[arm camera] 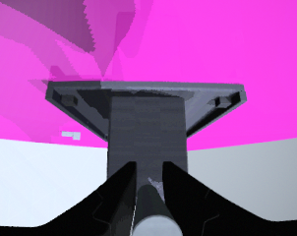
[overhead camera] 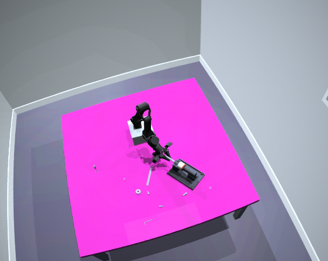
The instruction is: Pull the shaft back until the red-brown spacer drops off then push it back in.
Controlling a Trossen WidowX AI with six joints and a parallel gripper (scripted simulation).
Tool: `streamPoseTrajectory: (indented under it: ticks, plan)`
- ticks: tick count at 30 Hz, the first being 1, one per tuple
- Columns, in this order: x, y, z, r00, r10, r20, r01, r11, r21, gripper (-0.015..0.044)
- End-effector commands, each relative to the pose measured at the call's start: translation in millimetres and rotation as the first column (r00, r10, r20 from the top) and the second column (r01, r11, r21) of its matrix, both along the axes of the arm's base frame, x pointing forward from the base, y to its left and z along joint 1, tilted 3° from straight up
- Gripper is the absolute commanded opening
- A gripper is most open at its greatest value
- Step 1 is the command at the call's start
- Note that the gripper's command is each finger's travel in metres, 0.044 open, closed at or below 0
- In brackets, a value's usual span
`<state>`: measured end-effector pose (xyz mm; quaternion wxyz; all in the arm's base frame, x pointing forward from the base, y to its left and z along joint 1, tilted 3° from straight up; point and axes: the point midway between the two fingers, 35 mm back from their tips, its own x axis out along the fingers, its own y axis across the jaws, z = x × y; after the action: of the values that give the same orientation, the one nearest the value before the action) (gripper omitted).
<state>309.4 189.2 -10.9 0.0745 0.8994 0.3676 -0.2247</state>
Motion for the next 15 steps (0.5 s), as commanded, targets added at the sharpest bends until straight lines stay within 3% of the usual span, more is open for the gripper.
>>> streamPoseTrajectory:
  ticks: [1,15]
  plan:
    - [-1.1,-1.1,-0.2,1.0,0.001,0.001,-0.001,1.0,-0.002,0.0]
    - [-2.4,-2.3,-0.3,1.0,0.001,0.001,-0.001,1.0,-0.002,0.0]
